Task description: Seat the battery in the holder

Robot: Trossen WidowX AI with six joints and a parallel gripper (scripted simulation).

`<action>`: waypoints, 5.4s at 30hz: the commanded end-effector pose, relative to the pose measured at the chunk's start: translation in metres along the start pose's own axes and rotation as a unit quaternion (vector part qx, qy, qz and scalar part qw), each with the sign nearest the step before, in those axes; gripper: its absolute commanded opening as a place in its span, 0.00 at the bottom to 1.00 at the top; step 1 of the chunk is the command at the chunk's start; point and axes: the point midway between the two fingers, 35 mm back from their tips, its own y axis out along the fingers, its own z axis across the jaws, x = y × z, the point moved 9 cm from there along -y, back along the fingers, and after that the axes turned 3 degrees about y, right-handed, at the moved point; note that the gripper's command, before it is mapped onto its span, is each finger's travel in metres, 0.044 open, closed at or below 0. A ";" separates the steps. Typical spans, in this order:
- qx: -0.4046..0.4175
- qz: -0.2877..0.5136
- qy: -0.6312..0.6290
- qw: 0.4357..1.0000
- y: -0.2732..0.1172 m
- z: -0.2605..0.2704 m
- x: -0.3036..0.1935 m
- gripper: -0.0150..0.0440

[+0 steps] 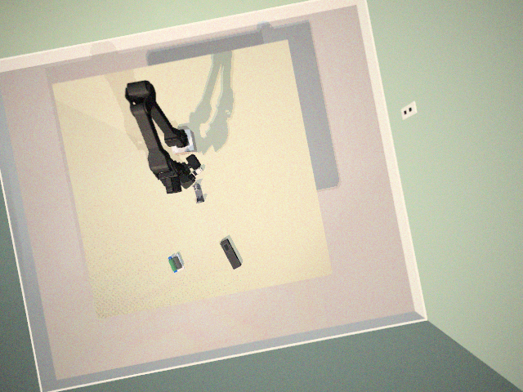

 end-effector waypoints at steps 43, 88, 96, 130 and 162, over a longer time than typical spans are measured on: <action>0.002 0.000 -0.701 0.714 0.056 0.023 -0.003 0.66; 0.002 0.000 -0.701 0.714 0.102 0.023 -0.003 0.39; 0.002 0.000 -0.701 0.714 0.052 0.023 -0.003 0.39; -0.002 -0.006 0.021 1.000 0.026 -0.020 0.088 0.39; -0.016 -0.126 0.157 0.979 0.066 -0.024 0.090 0.39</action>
